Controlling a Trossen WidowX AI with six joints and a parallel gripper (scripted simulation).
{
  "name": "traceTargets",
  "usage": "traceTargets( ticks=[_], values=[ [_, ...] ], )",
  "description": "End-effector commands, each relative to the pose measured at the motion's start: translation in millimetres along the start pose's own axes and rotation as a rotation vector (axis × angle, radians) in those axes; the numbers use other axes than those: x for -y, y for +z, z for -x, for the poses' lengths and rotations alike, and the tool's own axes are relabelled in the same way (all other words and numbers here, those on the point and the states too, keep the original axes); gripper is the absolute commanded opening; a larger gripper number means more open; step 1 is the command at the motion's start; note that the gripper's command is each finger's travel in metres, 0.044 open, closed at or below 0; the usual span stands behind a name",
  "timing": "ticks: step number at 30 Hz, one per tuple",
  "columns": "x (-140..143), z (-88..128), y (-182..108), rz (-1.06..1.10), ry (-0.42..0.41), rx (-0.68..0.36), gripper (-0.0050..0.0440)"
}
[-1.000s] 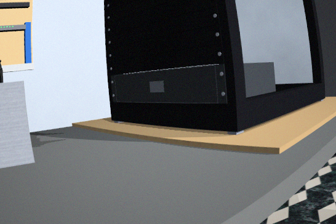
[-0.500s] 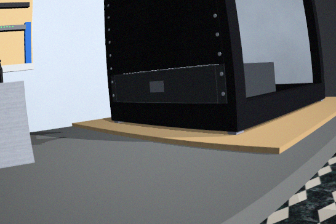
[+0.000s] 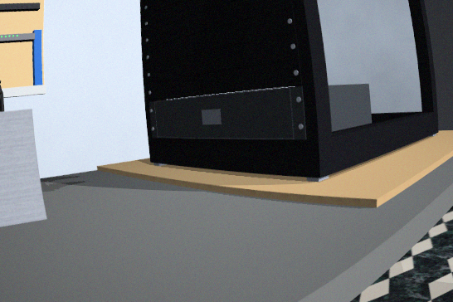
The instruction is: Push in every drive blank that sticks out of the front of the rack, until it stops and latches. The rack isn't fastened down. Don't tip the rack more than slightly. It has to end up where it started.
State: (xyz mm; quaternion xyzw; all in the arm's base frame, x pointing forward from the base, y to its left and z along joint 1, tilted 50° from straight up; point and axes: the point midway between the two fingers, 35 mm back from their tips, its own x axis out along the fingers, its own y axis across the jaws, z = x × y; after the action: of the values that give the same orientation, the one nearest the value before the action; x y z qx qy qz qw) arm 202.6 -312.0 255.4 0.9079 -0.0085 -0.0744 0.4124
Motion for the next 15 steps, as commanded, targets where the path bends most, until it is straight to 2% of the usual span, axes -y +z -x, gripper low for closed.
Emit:
traceTargets(
  ticks=[1, 15],
  values=[
    [-9.3, 2.4, -1.4, -0.082, 0.095, -0.023, 0.044],
    [-15.9, 4.3, -4.3, -0.153, 0.11, -0.046, 0.044]
  ],
)
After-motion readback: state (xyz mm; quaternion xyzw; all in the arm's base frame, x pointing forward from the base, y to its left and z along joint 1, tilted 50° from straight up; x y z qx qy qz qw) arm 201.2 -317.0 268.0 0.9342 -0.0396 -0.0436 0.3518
